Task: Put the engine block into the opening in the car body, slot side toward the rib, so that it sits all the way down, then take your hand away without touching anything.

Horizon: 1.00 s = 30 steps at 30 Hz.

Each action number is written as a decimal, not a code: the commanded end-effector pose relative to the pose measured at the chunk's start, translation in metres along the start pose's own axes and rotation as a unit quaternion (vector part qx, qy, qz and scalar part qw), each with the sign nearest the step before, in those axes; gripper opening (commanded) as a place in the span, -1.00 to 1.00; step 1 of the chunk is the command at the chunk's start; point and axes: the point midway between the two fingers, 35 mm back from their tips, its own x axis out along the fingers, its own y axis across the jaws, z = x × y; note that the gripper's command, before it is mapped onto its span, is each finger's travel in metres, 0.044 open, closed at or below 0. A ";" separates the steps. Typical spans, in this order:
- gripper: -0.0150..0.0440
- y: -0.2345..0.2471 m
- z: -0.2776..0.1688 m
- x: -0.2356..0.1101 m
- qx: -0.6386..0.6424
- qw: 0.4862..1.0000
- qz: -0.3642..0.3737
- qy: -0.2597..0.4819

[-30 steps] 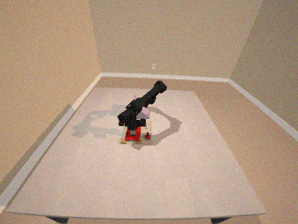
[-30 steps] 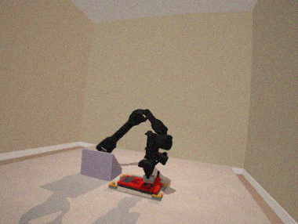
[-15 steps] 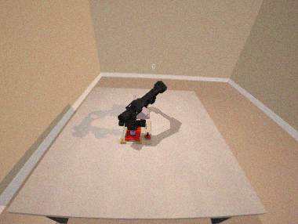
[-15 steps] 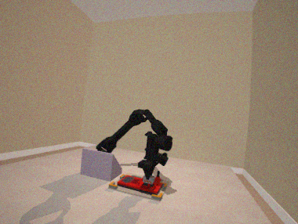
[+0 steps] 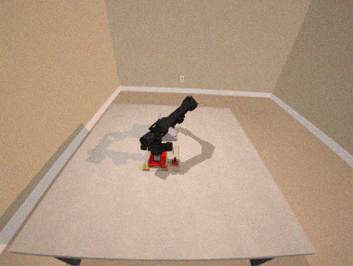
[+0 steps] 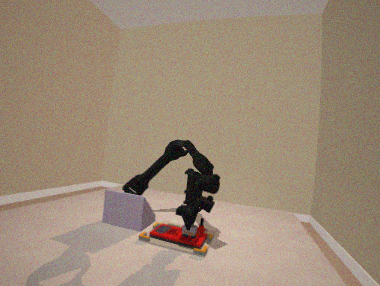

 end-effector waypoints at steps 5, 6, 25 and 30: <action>0.05 0.000 0.000 0.002 0.003 1.000 0.000 -0.001; 0.05 0.000 0.000 0.002 0.003 1.000 0.000 -0.001; 0.05 0.000 0.000 0.007 0.003 1.000 0.001 -0.001; 0.05 0.000 0.000 0.008 0.003 1.000 0.001 -0.001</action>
